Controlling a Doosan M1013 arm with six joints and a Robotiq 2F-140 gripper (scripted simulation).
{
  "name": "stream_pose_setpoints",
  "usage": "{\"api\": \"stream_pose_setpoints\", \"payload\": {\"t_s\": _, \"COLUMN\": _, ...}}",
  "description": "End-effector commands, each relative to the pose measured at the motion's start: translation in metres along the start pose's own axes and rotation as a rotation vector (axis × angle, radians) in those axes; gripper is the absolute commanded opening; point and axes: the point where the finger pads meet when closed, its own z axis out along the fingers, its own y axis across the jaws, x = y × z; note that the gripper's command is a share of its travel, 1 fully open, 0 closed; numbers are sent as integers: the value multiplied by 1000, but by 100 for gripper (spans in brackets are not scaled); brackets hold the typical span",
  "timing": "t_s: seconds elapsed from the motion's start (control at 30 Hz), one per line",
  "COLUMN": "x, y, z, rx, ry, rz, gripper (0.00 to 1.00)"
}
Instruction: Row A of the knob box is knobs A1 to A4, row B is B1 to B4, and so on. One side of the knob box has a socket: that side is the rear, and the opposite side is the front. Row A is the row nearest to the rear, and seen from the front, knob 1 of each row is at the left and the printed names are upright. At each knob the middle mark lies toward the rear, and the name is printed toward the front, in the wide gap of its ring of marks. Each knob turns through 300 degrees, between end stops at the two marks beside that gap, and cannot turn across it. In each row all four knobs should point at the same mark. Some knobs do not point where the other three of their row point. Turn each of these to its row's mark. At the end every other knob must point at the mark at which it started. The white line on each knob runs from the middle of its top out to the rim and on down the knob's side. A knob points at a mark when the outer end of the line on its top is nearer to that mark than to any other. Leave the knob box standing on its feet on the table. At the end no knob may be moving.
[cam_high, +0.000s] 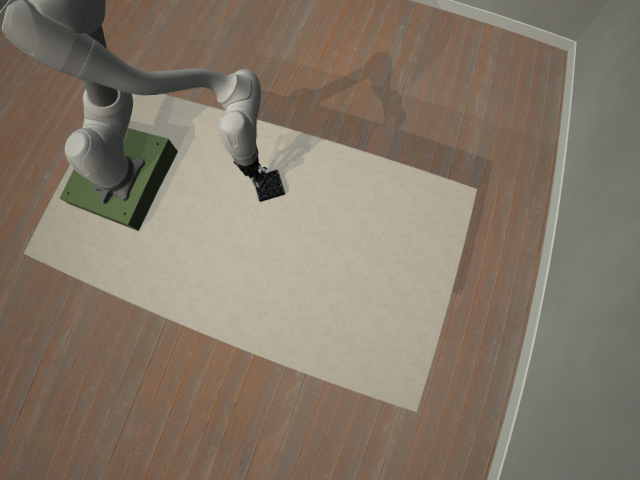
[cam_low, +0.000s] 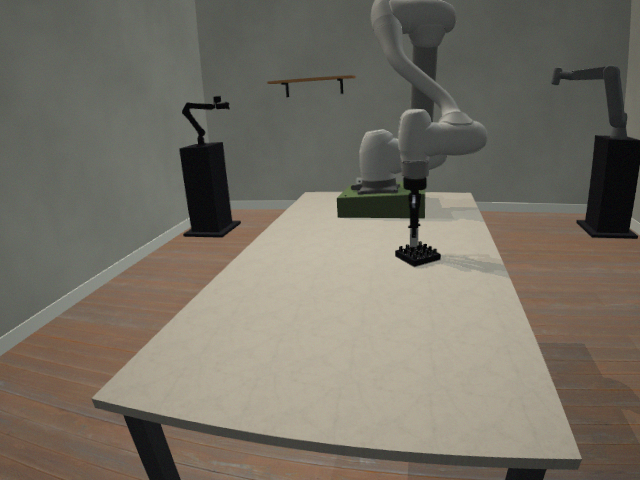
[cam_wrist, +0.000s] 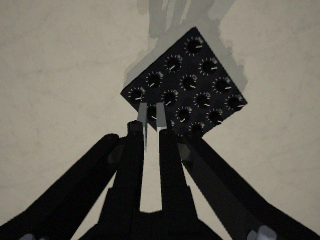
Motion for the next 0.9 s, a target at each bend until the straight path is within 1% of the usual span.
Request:
{"api": "stream_pose_setpoints", "payload": {"t_s": 0.0, "x": 0, "y": 0, "z": 0, "rx": 2, "ry": 6, "rz": -49, "gripper": 5}}
{"api": "stream_pose_setpoints", "payload": {"t_s": 0.5, "x": 0, "y": 0, "z": 0, "rx": 1, "ry": 6, "rz": -411, "gripper": 5}}
{"api": "stream_pose_setpoints", "payload": {"t_s": 0.57, "x": 0, "y": 0, "z": 0, "rx": 1, "ry": 6, "rz": -411, "gripper": 5}}
{"api": "stream_pose_setpoints", "payload": {"t_s": 0.87, "x": 0, "y": 0, "z": 0, "rx": 1, "ry": 7, "rz": -565, "gripper": 5}}
